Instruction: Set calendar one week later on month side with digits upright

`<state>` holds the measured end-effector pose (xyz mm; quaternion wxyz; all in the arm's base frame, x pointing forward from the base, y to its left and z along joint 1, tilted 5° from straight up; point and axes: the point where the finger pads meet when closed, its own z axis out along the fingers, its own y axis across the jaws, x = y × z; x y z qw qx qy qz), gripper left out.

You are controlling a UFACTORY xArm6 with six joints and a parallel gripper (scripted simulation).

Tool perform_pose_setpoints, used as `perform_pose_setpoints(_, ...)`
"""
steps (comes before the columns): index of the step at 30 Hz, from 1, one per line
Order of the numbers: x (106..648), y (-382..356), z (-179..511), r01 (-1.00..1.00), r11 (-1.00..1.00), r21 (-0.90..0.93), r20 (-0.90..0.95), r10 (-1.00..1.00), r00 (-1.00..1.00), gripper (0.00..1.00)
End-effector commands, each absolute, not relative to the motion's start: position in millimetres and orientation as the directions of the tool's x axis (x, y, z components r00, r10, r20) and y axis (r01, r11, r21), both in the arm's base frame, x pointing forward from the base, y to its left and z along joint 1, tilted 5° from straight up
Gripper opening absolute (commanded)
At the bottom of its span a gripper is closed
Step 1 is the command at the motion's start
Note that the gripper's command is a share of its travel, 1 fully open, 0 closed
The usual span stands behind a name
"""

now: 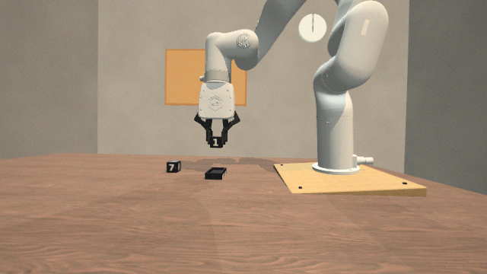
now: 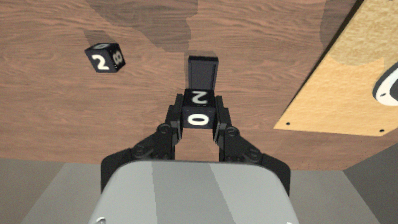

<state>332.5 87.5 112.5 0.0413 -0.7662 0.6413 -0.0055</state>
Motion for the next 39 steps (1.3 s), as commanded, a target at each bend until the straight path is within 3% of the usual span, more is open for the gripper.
perform_pose_setpoints(1,328.6,85.9,137.5,-0.983,-0.175,-0.065,-0.045,-0.983,0.178,0.29)
perform_pose_setpoints(19,328.6,84.3,144.1,-0.978,-0.196,-0.066,-0.044,-0.979,0.199,0.29)
perform_pose_setpoints(39,336.6,53.7,139.4,-0.731,-0.678,-0.078,-0.003,-0.733,0.68,0.29)
